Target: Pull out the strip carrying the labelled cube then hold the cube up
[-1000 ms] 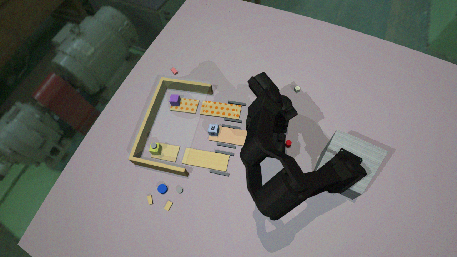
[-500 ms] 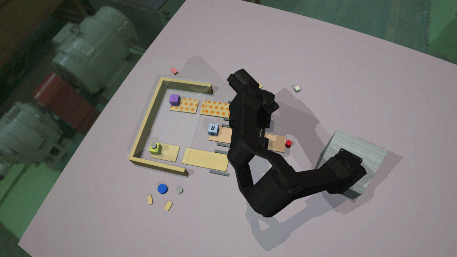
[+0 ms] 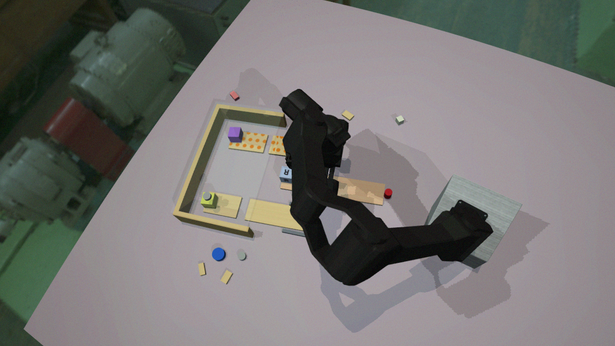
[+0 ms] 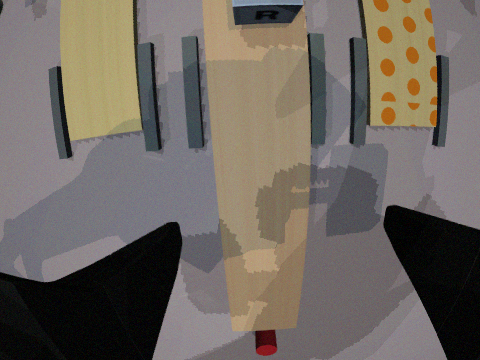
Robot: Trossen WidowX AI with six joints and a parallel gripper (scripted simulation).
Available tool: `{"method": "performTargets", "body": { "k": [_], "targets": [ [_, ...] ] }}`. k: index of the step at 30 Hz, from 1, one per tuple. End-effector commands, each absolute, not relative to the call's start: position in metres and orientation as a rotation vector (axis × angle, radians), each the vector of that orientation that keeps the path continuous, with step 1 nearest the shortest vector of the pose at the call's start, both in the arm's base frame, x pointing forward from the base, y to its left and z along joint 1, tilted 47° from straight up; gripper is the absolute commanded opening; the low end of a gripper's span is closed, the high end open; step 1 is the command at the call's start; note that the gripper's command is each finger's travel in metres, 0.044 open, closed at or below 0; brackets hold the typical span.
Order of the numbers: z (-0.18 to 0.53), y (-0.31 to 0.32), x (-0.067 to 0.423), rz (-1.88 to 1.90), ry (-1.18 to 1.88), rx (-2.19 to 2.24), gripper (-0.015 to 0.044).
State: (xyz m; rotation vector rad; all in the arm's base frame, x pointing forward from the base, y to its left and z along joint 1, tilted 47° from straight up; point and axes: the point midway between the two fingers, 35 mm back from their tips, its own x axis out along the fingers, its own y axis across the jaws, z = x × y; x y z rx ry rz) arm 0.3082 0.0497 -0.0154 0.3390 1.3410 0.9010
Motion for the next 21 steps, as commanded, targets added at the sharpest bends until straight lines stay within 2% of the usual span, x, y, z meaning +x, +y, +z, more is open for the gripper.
{"method": "performTargets", "body": {
  "k": [1,21],
  "targets": [
    [-0.01,0.053,0.323,0.901,1.34,0.347,0.044],
    [0.011,0.065,0.383,0.902,1.336,0.346,0.044]
  ]
}}
